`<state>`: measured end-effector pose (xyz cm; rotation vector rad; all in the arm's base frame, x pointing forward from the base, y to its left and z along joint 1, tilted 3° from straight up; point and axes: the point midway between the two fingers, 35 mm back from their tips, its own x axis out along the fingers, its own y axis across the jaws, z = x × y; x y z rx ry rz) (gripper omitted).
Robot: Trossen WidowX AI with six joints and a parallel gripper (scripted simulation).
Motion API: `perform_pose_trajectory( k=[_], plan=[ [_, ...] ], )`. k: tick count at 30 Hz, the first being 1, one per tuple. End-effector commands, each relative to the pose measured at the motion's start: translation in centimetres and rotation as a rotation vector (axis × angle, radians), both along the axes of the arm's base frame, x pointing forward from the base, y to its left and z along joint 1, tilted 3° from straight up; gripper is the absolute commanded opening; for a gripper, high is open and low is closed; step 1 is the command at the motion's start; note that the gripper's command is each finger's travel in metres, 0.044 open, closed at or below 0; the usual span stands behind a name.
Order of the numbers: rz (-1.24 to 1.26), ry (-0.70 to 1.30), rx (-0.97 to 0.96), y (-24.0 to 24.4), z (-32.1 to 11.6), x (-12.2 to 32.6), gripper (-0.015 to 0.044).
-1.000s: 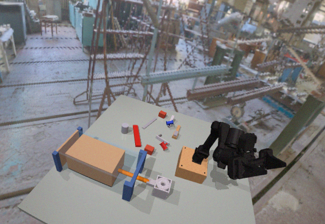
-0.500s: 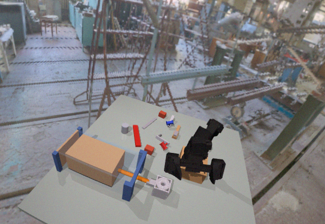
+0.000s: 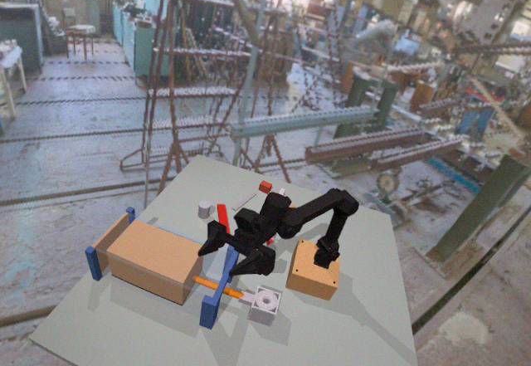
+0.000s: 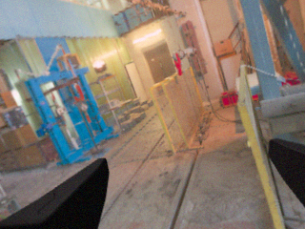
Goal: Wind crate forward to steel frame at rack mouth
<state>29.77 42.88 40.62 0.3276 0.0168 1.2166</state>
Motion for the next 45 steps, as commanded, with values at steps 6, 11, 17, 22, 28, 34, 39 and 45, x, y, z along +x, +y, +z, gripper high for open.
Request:
perform_pose_trajectory(
  k=[6,11,17,22,28,34,39,45],
  plan=[
    [-0.291,0.154,-0.250,-8.1,-9.5,10.7,0.0440],
    [-0.438,0.256,-0.378,-14.3,-14.5,14.8,0.0440],
    [-0.597,0.396,-0.525,-22.6,-20.3,17.8,0.0440],
    [-0.712,0.523,-0.649,-30.0,-24.8,18.4,0.0440],
    [-0.821,0.716,-0.778,-38.8,-30.0,16.9,0.0440],
    [-0.900,0.967,-0.867,-46.9,-34.9,12.8,0.0440],
    [-0.933,1.200,-0.918,-52.6,-38.3,7.7,0.0440],
    [-0.922,1.501,-0.939,-57.4,-41.4,-0.1,0.0440]
  ],
)
